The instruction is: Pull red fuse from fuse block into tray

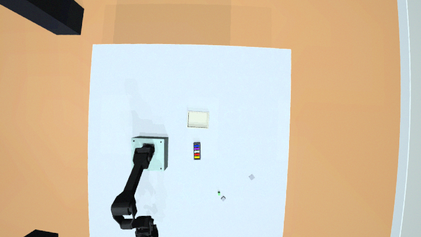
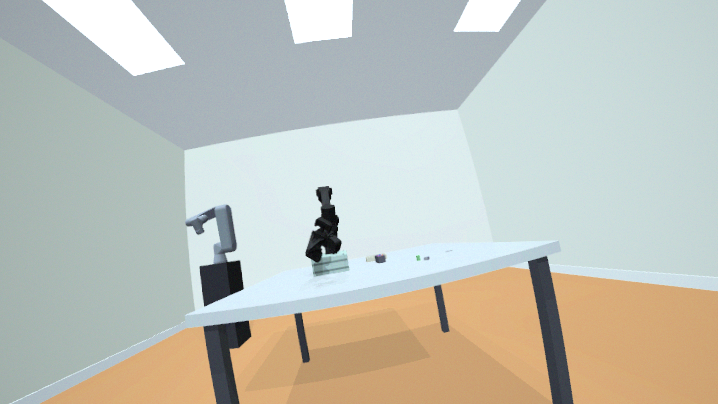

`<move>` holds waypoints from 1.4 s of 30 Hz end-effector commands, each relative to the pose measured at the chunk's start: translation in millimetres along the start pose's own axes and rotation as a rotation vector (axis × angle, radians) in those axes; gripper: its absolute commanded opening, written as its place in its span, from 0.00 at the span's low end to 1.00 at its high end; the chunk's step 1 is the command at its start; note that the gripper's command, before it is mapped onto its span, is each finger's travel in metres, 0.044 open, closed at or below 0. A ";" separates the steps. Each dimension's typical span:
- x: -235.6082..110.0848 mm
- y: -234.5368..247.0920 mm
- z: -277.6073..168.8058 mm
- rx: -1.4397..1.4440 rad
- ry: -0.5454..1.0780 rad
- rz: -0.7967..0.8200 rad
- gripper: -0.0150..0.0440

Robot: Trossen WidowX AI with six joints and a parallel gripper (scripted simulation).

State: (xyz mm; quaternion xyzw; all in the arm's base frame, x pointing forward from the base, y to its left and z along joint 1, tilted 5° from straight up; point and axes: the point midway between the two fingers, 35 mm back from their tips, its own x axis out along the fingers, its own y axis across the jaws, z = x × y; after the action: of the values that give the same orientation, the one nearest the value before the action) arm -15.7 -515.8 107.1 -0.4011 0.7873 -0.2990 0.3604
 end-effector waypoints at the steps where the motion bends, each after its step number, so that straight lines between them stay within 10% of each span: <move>1: -40.5 -9.1 63.2 0.082 -0.185 0.010 0.36; 23: -294.6 44.6 235.6 0.169 -0.787 0.362 0.36; 42: -510.9 184.7 190.3 0.132 -0.747 0.942 0.36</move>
State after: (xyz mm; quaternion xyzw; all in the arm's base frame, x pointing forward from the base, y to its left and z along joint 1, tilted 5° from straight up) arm 295.6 -79.1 26.4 -0.1180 0.6467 -0.0090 0.7535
